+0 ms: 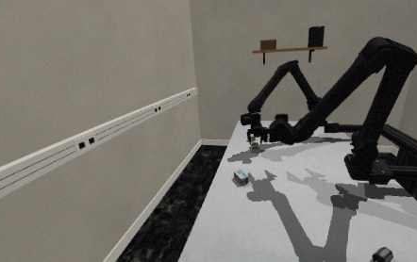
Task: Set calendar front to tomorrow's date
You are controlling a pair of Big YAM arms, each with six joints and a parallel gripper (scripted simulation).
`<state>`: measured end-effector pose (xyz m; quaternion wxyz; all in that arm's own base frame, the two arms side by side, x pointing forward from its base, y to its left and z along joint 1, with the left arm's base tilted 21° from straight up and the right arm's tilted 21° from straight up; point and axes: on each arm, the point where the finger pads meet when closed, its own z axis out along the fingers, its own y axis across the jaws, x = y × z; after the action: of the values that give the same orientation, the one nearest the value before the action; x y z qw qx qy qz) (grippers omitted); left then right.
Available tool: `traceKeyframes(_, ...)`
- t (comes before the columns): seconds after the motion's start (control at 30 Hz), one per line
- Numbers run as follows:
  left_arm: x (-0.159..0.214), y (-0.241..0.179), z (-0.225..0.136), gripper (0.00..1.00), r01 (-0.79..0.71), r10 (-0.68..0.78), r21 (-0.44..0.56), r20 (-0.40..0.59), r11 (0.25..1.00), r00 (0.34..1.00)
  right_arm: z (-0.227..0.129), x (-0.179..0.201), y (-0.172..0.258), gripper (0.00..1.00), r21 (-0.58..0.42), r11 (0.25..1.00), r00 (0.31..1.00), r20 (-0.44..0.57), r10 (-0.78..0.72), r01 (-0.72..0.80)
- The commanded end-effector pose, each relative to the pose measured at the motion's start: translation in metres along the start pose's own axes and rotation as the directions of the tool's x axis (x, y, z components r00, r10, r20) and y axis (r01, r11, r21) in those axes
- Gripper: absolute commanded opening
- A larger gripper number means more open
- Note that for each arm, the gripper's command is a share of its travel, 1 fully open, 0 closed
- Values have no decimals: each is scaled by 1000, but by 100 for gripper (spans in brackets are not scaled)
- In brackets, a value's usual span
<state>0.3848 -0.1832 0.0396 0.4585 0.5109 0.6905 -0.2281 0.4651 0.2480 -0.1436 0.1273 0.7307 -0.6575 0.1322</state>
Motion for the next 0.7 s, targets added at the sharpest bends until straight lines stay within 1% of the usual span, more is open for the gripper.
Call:
traceKeyframes(0.0, -25, 19, 1, 100, -47, 48, -27, 35, 999, 998, 10, 1, -17, 68, 17, 1000, 1000, 14, 1, -1)
traceKeyframes(0.1, -25, 19, 1, 100, -47, 48, -27, 35, 999, 998, 10, 0, -15, 66, 12, 1000, 1000, 13, -1, 1)
traceKeyframes(0.2, -25, 19, 1, 100, -47, 48, -27, 35, 999, 998, 20, -11, -20, 63, 16, 1000, 1000, 18, 1, -1)
traceKeyframes(0.27, -25, 19, 1, 100, -47, 48, -27, 35, 999, 998, 20, -11, -19, 63, 17, 1000, 1000, 15, 0, 0)
traceKeyframes(0.3, -25, 19, 1, 100, -47, 48, -27, 35, 999, 998, 19, -3, -18, 63, 14, 1000, 1000, 15, 2, -2)
traceKeyframes(0.33, -25, 19, 1, 100, -47, 48, -27, 35, 999, 998, 17, 3, -16, 61, 13, 1000, 1000, 14, 1, -1)
traceKeyframes(0.6, -25, 19, 1, 100, -47, 48, -27, 35, 999, 998, 19, 6, -14, 44, 3, 1000, 1000, 10, 2, -2)
traceKeyframes(0.67, -25, 19, 1, 100, -47, 48, -27, 35, 999, 998, 19, 6, -14, 44, 3, 1000, 1000, 10, 2, -2)
